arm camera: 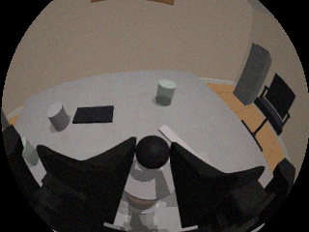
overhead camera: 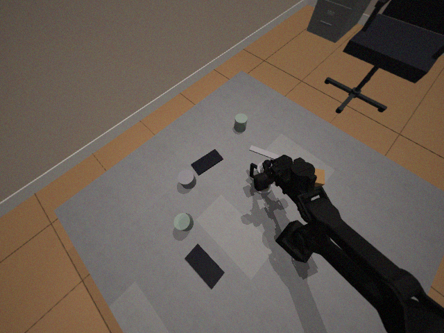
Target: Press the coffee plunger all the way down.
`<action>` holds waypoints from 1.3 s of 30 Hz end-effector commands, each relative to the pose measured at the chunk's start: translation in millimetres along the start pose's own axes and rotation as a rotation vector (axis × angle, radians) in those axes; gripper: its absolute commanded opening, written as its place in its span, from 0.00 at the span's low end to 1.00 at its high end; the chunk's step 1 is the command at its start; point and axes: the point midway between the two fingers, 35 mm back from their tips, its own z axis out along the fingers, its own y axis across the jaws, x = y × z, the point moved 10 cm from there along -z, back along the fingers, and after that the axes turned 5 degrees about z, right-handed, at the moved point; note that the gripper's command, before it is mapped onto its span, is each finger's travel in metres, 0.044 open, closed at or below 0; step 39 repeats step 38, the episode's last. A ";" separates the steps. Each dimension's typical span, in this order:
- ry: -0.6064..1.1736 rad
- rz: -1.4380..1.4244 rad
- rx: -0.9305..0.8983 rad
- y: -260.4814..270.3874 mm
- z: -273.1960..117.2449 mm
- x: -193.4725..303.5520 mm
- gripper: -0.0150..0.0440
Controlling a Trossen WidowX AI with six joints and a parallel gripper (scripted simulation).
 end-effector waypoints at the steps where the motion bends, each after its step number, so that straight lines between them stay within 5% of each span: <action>1: 0.002 0.000 0.000 0.0 -0.2 0.4 0.51; 12: 0.002 0.000 0.000 0.0 -0.2 0.4 1.00; 19: 0.008 -0.001 0.001 1.8 -12.2 -13.0 1.00; 26: 0.031 -0.007 0.003 6.3 -76.1 -46.3 1.00; 39: 0.032 -0.007 0.003 6.2 -77.1 -44.9 1.00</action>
